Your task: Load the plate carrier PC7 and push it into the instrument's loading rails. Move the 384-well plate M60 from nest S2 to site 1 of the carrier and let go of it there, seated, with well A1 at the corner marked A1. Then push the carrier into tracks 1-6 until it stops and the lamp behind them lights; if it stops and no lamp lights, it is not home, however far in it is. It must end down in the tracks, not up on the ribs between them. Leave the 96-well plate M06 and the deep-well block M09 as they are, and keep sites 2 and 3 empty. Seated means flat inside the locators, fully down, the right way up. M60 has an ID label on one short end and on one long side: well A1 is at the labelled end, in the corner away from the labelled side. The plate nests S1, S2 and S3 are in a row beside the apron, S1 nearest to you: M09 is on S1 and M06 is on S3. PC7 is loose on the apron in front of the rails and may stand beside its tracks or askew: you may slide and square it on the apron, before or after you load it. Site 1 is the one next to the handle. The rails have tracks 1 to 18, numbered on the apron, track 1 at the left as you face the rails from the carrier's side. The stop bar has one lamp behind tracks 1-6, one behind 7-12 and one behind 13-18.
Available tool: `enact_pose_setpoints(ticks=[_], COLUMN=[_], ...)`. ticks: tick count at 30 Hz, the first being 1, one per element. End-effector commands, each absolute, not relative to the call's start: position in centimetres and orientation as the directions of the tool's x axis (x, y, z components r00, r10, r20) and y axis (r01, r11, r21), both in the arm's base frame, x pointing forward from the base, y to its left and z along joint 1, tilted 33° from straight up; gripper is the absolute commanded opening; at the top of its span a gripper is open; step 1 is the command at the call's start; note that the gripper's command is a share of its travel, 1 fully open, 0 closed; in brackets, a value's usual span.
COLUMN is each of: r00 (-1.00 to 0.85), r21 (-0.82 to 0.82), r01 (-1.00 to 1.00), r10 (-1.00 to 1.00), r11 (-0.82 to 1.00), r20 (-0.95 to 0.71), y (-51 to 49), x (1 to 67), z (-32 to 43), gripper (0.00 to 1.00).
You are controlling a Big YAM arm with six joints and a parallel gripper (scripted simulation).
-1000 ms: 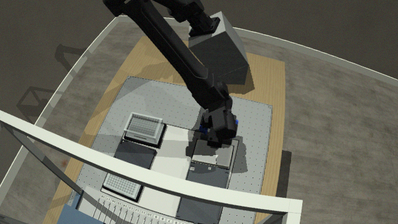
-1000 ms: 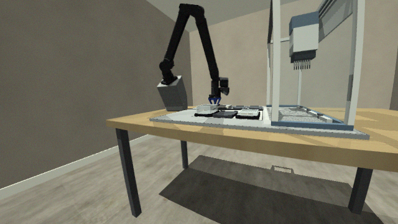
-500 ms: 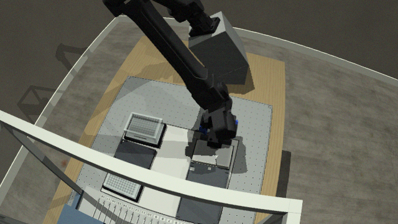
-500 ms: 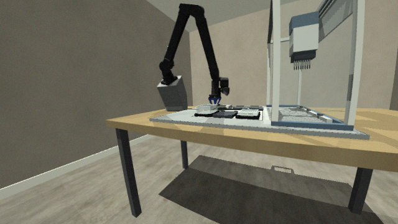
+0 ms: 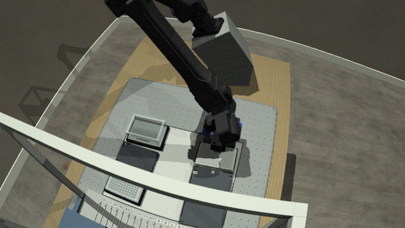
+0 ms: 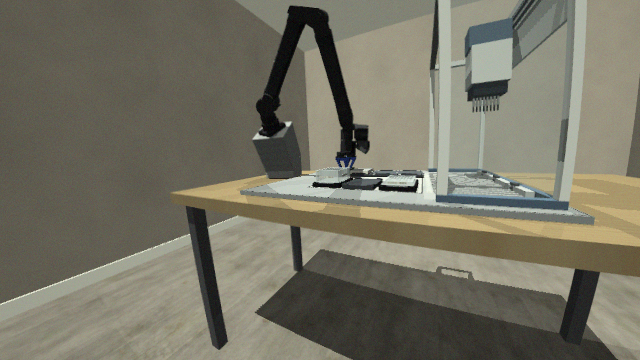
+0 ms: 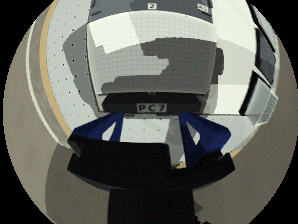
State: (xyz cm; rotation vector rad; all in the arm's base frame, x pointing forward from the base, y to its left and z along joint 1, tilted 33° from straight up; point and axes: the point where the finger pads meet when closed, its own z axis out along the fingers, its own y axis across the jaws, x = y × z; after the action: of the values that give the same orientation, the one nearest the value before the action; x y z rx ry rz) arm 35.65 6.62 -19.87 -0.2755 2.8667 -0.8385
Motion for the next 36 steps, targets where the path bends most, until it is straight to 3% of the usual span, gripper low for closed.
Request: enact_pose_setpoints(ticks=[1,36], r00=[-0.966,-0.969], r21=[-0.529,-0.519], r01=[-0.079,-0.024], r10=[-0.196,-0.147], r11=[0.845,0.855], r20=[-0.168,-0.199], y=[7.5,7.9], x=[40.6,41.8], z=[-19.6,-19.4], gripper=[0.8,0.8])
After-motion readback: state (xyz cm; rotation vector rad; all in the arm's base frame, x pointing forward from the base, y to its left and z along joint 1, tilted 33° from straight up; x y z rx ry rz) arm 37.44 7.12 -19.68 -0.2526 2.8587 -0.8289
